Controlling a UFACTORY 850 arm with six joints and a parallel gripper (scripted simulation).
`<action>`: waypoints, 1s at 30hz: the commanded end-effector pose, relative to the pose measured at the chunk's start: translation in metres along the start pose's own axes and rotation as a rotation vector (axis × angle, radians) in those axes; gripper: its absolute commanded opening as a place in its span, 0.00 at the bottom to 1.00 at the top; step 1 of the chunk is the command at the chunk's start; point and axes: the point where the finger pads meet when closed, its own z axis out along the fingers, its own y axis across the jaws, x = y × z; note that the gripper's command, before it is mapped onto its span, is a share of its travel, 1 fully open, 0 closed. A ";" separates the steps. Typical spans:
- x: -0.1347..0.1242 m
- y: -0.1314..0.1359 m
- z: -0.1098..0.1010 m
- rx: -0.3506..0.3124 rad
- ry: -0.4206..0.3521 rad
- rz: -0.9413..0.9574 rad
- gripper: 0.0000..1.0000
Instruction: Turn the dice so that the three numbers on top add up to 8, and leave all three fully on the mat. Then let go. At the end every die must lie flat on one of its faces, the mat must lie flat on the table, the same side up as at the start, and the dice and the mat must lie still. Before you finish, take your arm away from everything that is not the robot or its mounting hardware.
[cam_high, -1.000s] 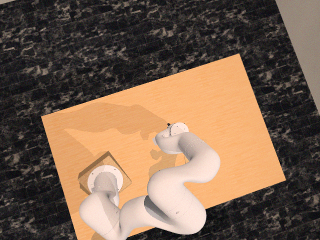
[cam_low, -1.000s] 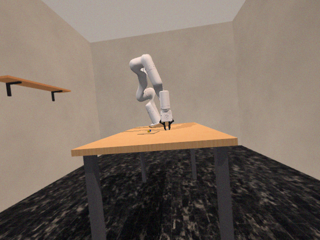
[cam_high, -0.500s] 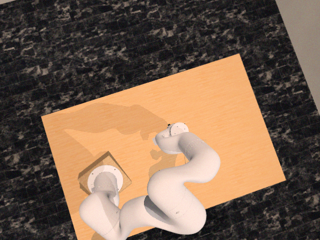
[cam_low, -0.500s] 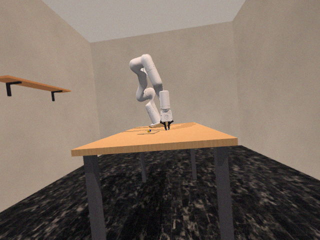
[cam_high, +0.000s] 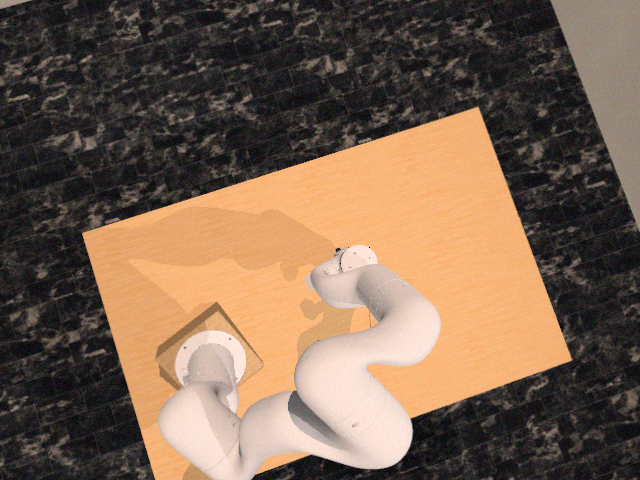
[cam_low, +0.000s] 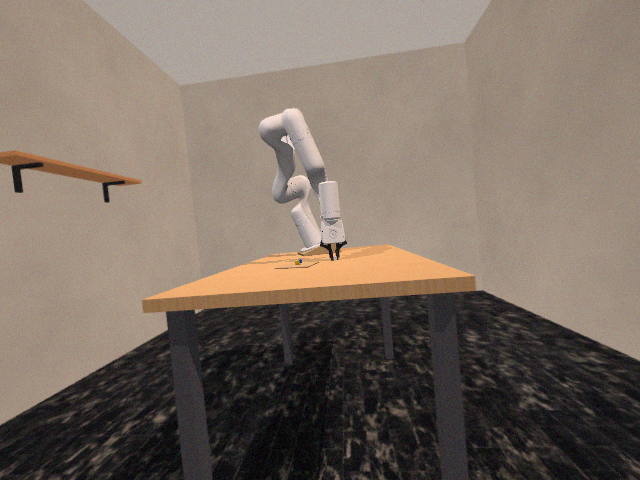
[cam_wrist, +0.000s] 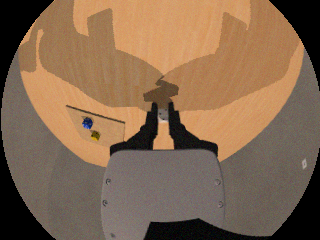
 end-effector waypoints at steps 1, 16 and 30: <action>-0.001 0.000 -0.001 0.000 -0.001 0.000 0.11; -0.001 0.000 -0.032 0.000 -0.001 0.000 0.11; -0.001 0.000 -0.100 0.000 -0.001 0.000 0.11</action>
